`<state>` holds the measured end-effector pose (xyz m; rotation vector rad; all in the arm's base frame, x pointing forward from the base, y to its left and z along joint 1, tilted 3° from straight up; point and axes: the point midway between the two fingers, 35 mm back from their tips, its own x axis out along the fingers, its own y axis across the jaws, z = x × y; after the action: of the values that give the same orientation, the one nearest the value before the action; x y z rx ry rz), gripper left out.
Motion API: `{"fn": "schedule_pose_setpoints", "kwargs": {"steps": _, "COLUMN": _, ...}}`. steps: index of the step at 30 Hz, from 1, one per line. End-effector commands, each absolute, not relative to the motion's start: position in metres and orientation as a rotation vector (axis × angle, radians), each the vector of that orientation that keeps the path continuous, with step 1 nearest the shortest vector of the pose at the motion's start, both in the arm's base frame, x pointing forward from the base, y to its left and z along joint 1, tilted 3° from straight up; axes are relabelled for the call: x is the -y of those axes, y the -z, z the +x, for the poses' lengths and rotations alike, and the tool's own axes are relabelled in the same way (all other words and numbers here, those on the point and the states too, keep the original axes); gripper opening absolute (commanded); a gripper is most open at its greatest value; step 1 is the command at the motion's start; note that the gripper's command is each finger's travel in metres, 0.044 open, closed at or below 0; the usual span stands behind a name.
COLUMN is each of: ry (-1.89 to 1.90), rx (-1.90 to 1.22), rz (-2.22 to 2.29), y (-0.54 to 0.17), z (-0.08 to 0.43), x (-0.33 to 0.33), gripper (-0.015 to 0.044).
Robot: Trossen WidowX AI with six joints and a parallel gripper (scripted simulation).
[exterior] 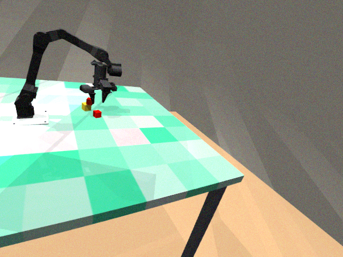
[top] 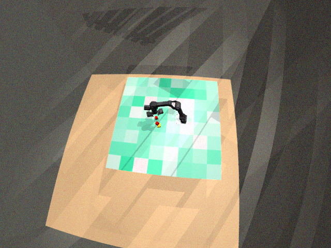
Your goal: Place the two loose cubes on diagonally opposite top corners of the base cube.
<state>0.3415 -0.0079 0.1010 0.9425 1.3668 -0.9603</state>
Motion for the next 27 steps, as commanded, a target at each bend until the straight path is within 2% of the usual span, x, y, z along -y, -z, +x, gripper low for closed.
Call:
{"fn": "schedule_pose_setpoints", "kwargs": {"steps": 1, "ry": 0.971, "rx": -1.371, "rz": 0.940, "y": -0.085, "z": 0.340, "x": 0.009, "gripper": 0.0265}}
{"fn": "schedule_pose_setpoints", "kwargs": {"steps": 27, "ry": 0.971, "rx": -1.371, "rz": 0.940, "y": -0.043, "z": 0.339, "x": 0.009, "gripper": 0.0265}}
